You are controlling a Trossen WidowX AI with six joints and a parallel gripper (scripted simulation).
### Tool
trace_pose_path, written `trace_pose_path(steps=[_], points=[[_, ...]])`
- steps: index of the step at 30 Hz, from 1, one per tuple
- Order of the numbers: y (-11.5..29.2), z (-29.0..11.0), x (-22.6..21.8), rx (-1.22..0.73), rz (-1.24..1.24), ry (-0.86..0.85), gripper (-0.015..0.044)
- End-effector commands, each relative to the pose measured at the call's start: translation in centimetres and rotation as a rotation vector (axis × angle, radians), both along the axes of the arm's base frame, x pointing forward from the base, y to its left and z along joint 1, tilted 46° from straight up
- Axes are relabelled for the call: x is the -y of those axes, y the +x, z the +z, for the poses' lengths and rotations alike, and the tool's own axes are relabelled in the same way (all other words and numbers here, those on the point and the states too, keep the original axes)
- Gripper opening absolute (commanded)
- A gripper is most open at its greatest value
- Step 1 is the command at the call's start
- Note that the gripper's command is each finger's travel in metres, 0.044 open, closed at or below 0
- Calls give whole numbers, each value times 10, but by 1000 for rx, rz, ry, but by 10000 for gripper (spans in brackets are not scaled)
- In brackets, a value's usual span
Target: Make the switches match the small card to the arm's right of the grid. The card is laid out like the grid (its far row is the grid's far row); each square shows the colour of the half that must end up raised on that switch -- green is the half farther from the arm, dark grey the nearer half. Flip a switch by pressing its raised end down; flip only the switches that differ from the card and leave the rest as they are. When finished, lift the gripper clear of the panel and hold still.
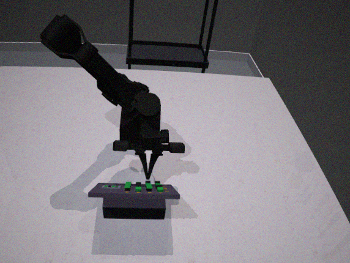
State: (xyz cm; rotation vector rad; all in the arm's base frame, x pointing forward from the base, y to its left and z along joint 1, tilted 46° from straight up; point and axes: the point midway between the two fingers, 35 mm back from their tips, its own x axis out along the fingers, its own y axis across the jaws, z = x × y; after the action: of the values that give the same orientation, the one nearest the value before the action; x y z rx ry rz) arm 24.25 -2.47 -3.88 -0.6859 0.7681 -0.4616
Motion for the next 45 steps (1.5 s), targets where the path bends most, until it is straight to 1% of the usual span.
trace_pose_path(steps=[1, 45], points=[[2, -2, 2, -6, 3, -1, 0], [4, -4, 4, -6, 3, -1, 0]])
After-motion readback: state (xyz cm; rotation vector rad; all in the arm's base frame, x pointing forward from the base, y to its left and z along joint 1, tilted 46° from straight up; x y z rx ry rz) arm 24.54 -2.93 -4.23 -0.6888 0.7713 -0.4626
